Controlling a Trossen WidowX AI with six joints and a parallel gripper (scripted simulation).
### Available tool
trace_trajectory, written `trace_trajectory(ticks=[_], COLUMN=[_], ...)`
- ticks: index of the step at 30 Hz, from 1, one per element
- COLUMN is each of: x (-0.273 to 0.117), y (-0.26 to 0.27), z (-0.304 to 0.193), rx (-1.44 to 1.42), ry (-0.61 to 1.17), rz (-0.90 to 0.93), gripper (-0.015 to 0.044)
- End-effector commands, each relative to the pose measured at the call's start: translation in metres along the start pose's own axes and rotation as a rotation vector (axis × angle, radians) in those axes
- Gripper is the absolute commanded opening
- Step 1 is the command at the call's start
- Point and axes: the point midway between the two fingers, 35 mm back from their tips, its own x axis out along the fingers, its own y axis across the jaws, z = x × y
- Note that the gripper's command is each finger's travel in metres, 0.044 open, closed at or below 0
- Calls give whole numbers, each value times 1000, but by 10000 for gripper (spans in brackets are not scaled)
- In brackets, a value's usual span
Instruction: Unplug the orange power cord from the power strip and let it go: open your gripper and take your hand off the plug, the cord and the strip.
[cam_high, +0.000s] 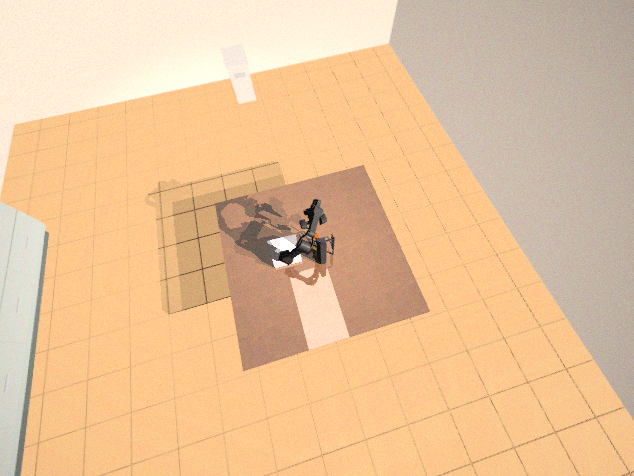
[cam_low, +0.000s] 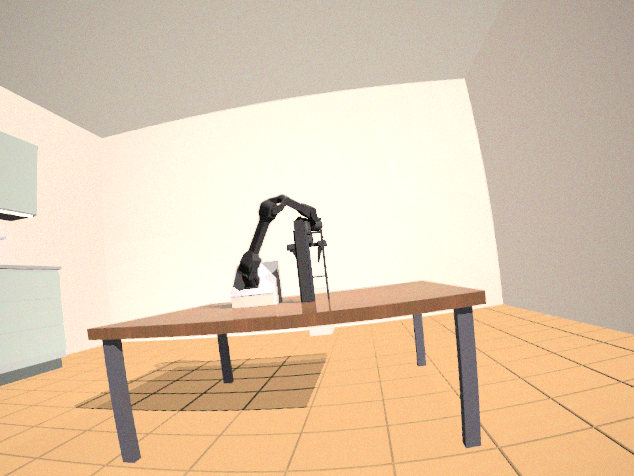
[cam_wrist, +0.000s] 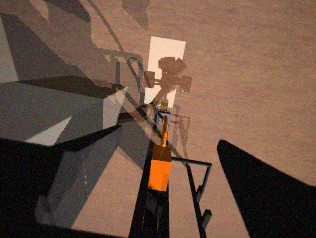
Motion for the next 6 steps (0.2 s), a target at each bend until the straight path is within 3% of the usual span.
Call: trace_trajectory(ticks=[1,6], x=[1,1], y=[1,1], z=[1,1], rx=[0,0], ry=[3,3], rz=[7,7], gripper=[440,440])
